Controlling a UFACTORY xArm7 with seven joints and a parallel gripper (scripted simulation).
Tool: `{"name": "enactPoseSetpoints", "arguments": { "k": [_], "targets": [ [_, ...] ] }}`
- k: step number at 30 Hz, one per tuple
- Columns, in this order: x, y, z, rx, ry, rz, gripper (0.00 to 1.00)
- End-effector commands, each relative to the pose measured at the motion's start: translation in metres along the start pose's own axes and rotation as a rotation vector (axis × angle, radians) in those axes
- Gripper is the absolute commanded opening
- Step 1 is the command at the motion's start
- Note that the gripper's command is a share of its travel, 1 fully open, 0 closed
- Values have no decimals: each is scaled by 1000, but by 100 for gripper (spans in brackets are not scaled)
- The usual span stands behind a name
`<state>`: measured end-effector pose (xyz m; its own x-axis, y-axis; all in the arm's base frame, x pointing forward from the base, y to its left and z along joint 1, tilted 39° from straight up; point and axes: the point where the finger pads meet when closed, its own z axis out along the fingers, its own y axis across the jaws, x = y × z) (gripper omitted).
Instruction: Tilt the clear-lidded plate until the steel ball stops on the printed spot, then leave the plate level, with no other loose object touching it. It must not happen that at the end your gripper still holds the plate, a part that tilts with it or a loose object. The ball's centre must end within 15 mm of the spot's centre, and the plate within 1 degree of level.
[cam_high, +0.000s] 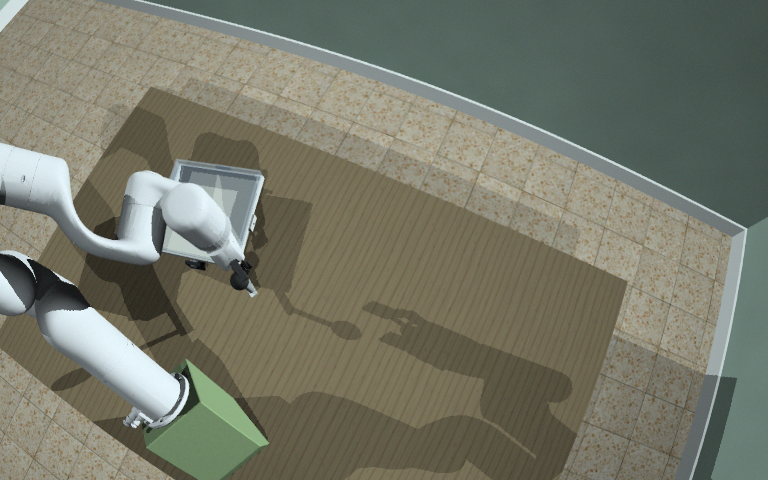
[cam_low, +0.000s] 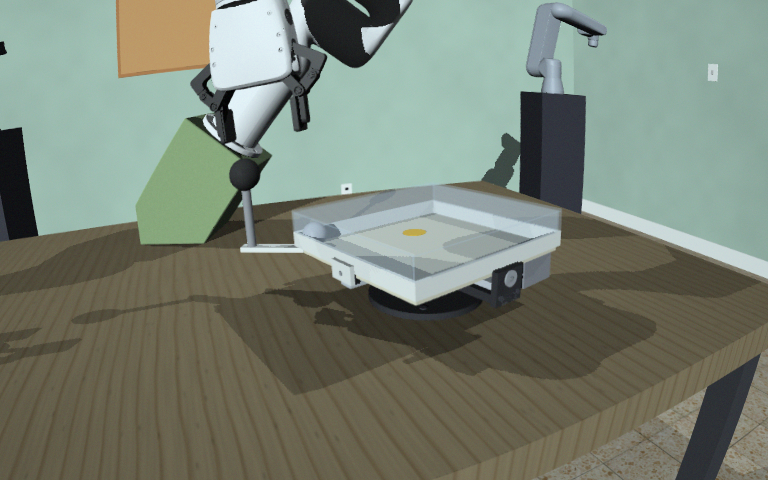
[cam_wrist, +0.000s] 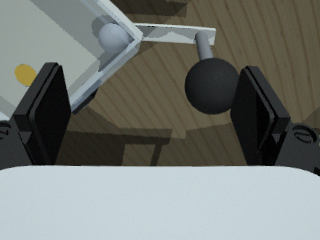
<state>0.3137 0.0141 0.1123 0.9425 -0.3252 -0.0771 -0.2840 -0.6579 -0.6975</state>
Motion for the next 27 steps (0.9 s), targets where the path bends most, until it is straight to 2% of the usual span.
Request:
{"name": "enactPoseSetpoints", "arguments": {
  "k": [1, 4, 9, 10, 27],
  "targets": [
    [-8, 13, -3, -35, 0, 0, 100],
    [-22, 32, -5, -89, -4, -1, 100],
    [-26, 38, -6, -104, -5, -1, 100],
    [-26, 38, -6, -104, -5, -1, 61],
    [-26, 38, -6, -104, -5, -1, 61]
  ]
}}
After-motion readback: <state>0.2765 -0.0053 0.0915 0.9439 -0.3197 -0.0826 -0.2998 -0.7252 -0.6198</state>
